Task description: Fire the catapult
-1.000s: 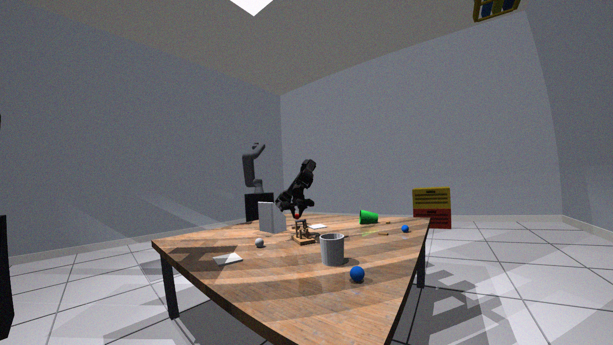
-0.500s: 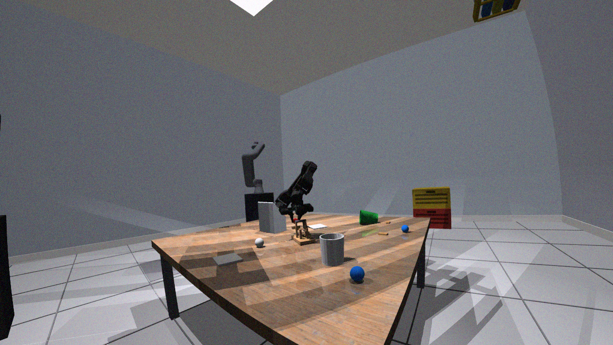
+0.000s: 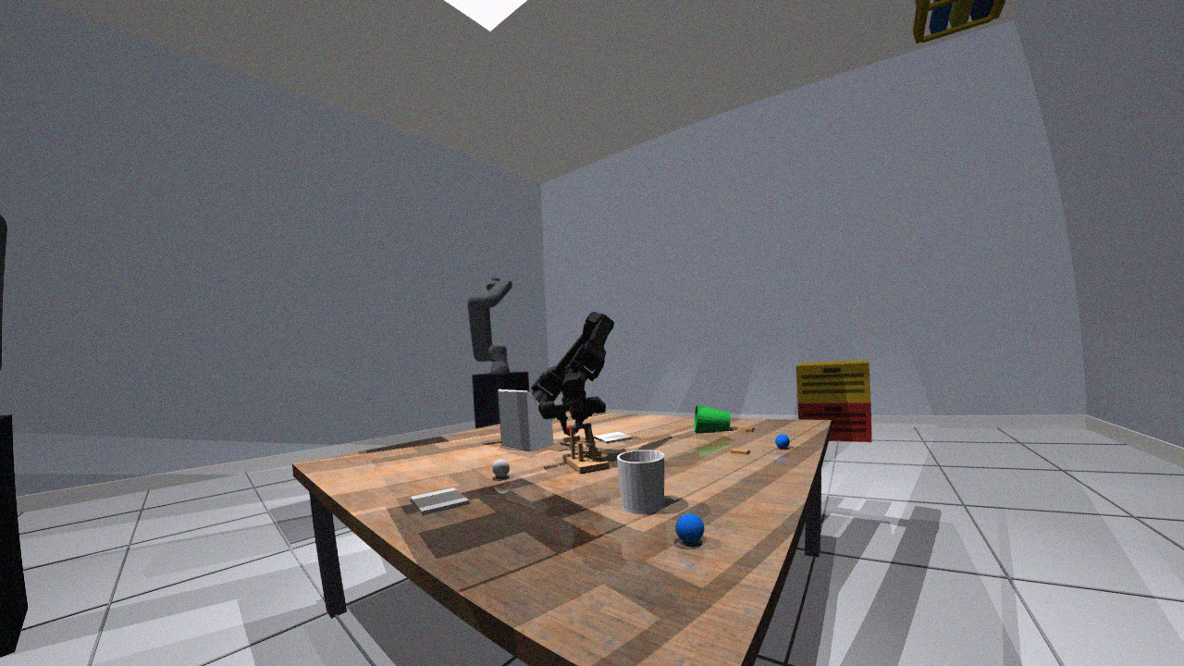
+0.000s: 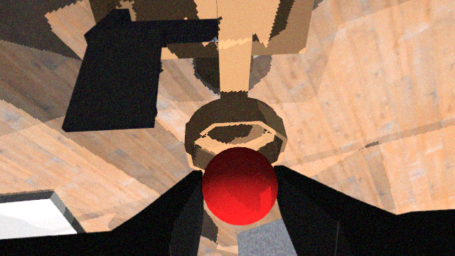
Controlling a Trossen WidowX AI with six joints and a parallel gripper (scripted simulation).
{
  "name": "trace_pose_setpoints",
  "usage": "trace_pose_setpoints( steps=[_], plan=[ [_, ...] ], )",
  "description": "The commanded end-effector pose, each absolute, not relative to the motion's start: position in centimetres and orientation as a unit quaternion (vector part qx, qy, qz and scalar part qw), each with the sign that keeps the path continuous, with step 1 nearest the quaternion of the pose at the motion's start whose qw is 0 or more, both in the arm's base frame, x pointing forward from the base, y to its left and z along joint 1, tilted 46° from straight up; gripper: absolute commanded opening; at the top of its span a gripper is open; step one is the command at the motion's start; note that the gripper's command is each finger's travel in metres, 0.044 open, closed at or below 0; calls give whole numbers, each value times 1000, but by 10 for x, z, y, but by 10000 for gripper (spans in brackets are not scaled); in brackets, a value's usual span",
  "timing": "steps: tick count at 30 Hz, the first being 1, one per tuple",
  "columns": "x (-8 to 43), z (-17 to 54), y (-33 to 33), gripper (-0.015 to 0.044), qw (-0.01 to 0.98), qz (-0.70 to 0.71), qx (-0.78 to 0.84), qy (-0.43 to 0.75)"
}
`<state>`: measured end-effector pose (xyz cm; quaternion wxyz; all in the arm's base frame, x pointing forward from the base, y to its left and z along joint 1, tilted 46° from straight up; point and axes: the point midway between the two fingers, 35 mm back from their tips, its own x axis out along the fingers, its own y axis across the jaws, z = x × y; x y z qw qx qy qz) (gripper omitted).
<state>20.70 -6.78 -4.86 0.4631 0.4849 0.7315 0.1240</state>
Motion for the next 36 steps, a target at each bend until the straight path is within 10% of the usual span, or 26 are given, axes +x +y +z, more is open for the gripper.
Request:
trace_pose_setpoints(
  steps=[1,17,36],
  plan=[
    [207,-48,-68,26,463,124,485,731],
    [184,29,-145,440,456,86,516,720],
    [304,-31,-269,440,649,-30,496,576]
  ],
)
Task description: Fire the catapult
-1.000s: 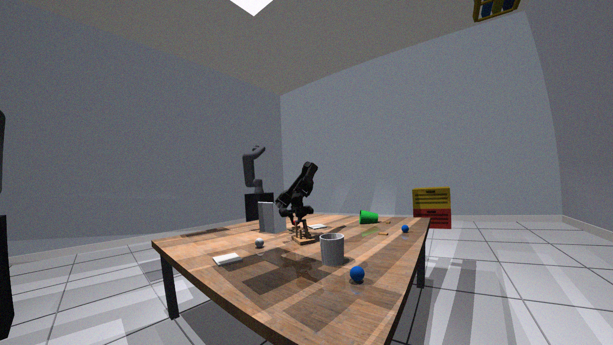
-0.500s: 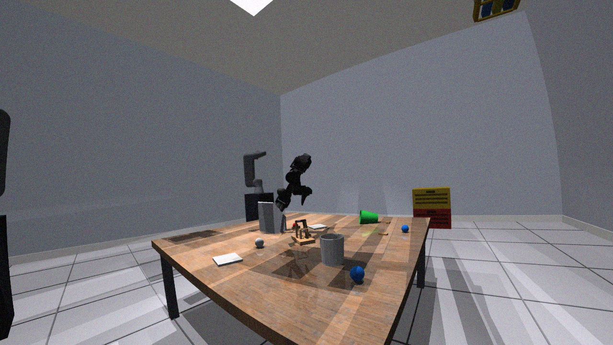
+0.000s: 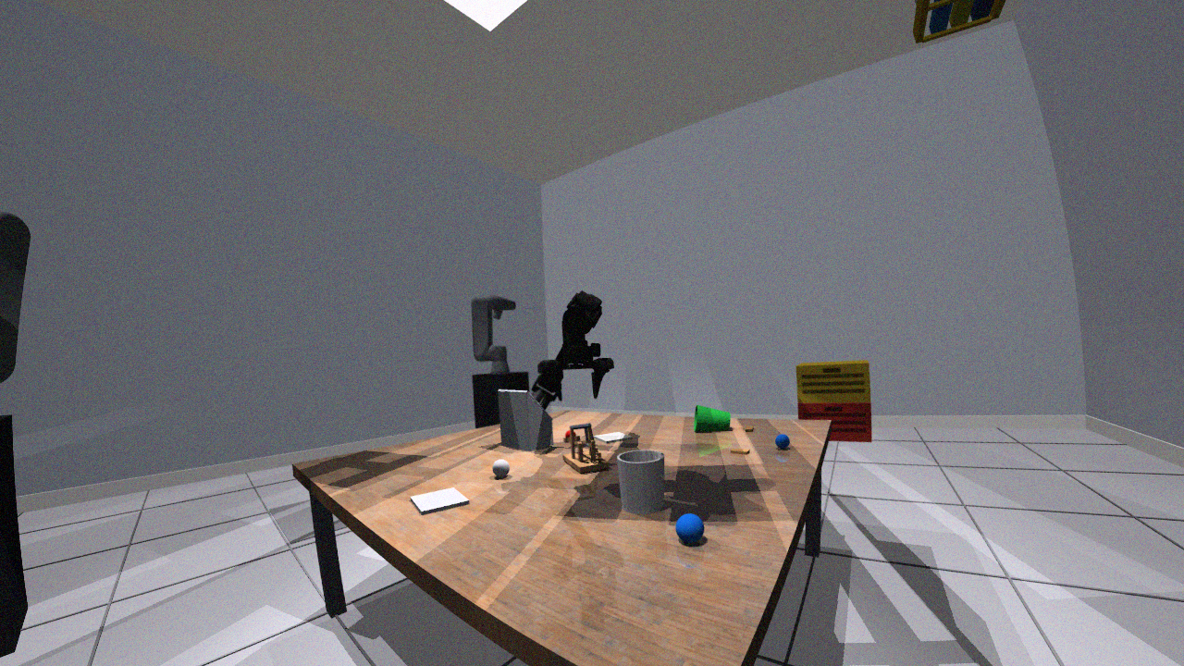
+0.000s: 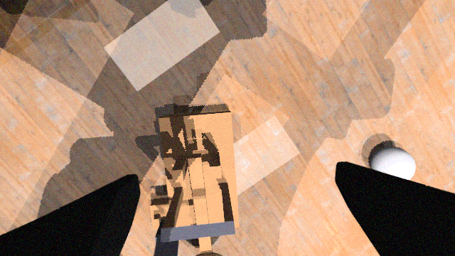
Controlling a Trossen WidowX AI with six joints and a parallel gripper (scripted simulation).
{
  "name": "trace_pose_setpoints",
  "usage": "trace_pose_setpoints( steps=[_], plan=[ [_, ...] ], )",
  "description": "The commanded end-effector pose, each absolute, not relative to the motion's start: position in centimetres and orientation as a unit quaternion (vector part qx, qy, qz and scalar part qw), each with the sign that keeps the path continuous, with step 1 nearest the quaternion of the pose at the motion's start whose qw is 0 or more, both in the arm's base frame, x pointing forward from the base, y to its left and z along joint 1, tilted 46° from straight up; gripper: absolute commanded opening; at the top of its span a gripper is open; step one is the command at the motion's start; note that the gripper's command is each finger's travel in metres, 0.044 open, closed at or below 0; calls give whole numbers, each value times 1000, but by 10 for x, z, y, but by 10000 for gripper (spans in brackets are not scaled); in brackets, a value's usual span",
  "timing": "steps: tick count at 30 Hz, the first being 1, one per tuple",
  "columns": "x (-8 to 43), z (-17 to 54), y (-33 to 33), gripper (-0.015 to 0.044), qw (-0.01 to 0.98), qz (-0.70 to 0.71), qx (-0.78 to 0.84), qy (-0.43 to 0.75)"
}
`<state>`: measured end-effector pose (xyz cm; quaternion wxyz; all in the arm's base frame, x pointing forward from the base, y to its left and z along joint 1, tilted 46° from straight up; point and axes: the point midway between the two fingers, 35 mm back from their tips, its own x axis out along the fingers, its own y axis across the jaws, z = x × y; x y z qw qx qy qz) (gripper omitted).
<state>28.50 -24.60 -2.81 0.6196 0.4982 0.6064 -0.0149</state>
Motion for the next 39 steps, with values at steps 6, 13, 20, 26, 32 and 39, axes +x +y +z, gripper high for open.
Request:
trace_pose_setpoints(
  steps=[6,13,20,26,32,39],
  plan=[
    [347,-33,-320,440,713,-56,483,505],
    [393,-24,-375,440,780,-72,463,416],
    [401,-20,-385,440,792,-73,458,397],
    [403,-16,-380,440,794,-68,455,397],
    [403,-16,-380,440,794,-68,455,397],
    [403,-16,-380,335,794,-68,455,397]
  ],
)
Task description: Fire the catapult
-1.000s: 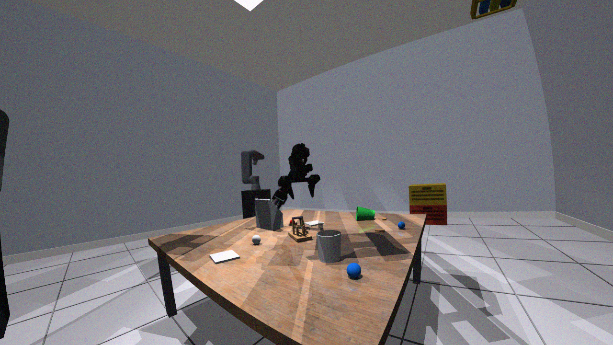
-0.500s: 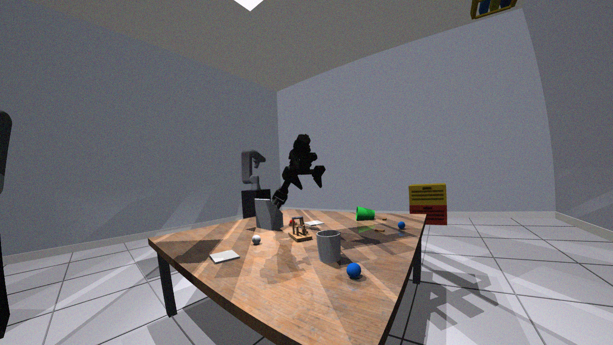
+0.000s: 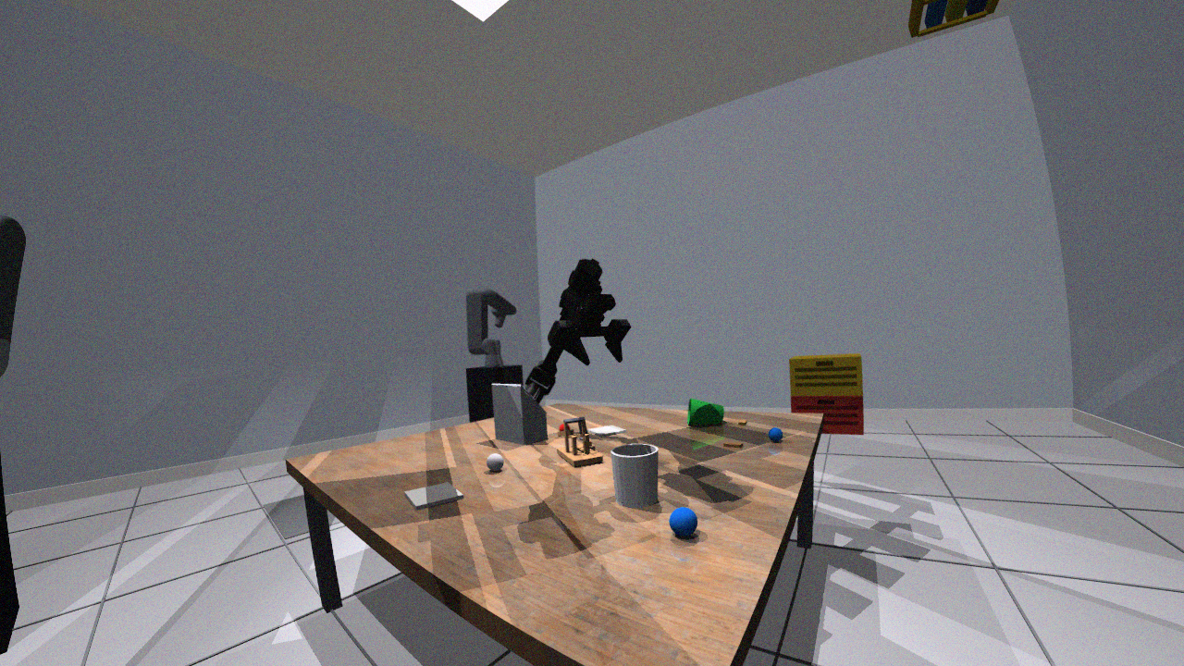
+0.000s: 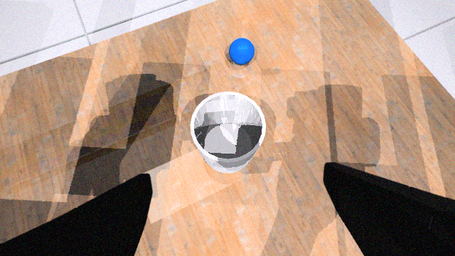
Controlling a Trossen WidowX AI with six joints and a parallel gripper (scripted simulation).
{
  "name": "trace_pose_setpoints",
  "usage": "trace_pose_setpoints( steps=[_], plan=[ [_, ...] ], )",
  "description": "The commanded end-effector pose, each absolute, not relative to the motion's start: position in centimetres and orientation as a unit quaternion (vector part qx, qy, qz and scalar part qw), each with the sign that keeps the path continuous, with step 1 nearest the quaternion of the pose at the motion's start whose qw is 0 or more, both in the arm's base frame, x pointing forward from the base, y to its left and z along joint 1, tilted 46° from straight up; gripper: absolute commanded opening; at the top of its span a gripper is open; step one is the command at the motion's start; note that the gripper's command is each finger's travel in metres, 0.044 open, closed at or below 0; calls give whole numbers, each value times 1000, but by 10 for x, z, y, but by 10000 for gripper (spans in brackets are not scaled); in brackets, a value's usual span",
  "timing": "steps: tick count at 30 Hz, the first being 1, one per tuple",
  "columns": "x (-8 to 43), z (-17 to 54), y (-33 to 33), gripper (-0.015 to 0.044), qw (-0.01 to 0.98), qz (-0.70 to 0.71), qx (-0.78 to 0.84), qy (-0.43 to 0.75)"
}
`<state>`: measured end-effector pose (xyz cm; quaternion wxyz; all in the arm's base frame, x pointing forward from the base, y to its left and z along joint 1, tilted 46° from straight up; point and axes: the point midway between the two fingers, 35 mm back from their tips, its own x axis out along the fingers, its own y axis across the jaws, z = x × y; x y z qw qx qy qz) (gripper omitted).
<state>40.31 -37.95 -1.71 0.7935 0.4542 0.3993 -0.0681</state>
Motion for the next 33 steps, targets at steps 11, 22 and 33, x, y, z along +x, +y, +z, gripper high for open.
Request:
trace_pose_setpoints(
  steps=[11,22,33],
  plan=[
    [403,-16,-380,46,794,-68,455,397],
    [404,-16,-376,0,795,-65,449,402],
    [404,-8,-312,0,806,-14,336,488]
  ],
)
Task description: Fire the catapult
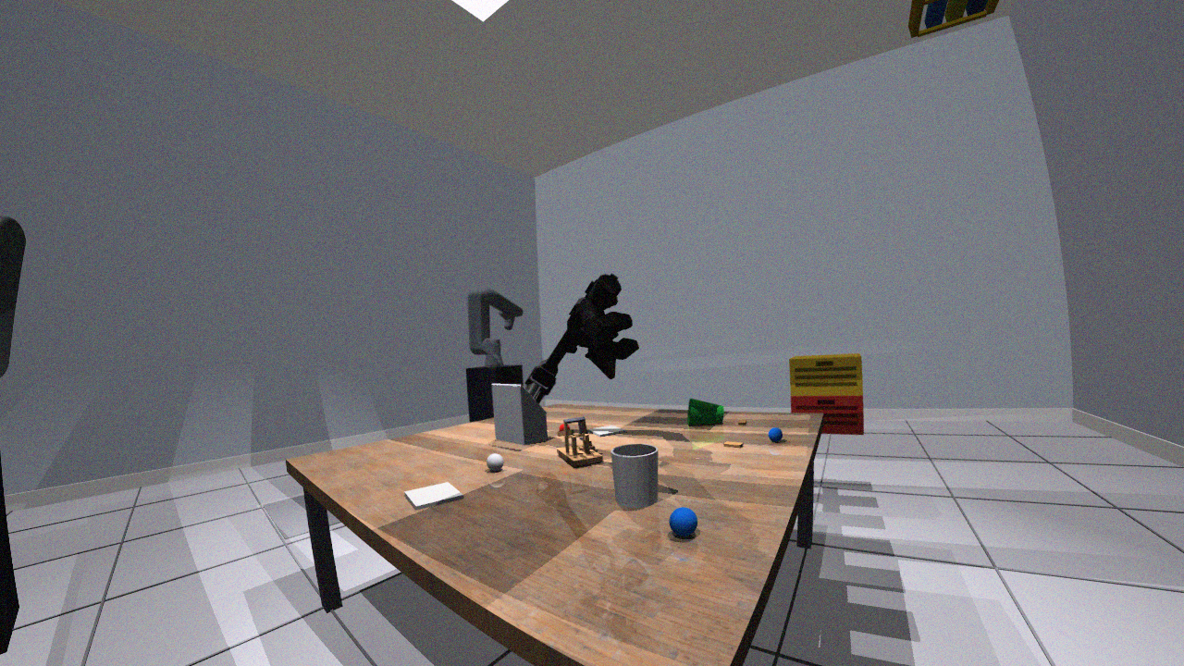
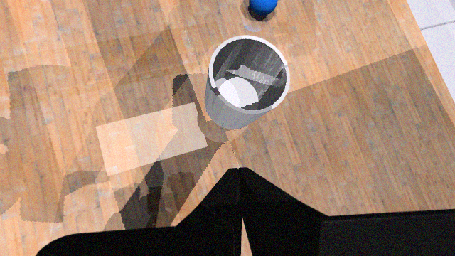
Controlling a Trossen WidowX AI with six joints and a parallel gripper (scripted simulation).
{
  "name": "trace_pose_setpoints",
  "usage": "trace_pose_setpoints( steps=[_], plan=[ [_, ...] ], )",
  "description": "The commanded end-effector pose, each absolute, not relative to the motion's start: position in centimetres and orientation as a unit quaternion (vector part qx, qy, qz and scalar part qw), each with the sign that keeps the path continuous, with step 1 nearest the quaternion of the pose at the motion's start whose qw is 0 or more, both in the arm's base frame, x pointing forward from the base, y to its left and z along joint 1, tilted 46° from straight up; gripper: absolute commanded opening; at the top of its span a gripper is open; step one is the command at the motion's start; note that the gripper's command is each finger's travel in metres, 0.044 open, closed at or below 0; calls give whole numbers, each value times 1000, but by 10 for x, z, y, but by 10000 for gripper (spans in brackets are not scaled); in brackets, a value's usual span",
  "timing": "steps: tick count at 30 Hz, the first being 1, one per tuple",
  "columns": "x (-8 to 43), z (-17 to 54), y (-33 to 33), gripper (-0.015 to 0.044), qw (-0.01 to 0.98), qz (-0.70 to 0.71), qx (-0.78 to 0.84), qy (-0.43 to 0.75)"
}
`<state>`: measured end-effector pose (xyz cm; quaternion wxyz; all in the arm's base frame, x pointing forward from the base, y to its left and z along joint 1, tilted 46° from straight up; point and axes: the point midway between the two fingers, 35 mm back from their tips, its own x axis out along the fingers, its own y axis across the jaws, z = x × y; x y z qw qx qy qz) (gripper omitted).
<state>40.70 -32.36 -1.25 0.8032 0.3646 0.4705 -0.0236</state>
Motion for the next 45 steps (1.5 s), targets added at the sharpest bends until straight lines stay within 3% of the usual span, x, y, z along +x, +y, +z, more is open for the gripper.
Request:
trace_pose_setpoints(
  steps=[1,23,45],
  plan=[
    [403,-8,-306,0,806,-8,325,495],
    [356,9,-180,0,756,156,73,632],
    [265,27,-88,0,609,360,-169,686]
  ],
)
